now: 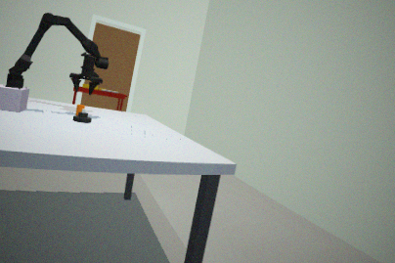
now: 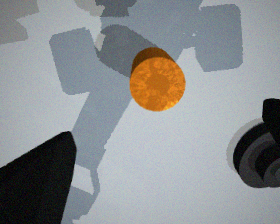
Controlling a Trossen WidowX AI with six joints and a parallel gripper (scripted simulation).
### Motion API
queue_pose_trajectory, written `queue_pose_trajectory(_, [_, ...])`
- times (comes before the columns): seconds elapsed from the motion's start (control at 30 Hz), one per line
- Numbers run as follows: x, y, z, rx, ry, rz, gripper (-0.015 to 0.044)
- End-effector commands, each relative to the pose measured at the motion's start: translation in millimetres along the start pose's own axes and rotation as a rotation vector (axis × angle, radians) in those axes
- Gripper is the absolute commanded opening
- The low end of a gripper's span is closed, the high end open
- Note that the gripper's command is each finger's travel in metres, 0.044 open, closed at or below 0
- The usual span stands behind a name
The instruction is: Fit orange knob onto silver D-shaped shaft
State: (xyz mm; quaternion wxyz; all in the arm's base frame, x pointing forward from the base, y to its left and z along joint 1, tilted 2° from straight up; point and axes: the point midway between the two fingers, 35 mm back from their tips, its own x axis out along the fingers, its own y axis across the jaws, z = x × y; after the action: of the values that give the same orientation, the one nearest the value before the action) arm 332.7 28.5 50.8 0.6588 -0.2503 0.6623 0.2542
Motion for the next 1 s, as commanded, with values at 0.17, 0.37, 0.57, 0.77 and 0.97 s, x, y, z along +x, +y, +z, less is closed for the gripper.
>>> queue_pose_trajectory(0.17, [1,-1,-1,0.169,0.005,-0.005,0.0440])
queue_pose_trajectory(0.37, [34,-1,-1,0.169,0.005,-0.005,0.0440])
queue_pose_trajectory(0.57, [48,0,-2,0.169,0.005,-0.005,0.0440])
queue_pose_trajectory(0.77, [54,0,-2,0.169,0.005,-0.005,0.0440])
queue_pose_trajectory(0.97, [63,-1,-1,0.169,0.005,-0.005,0.0440])
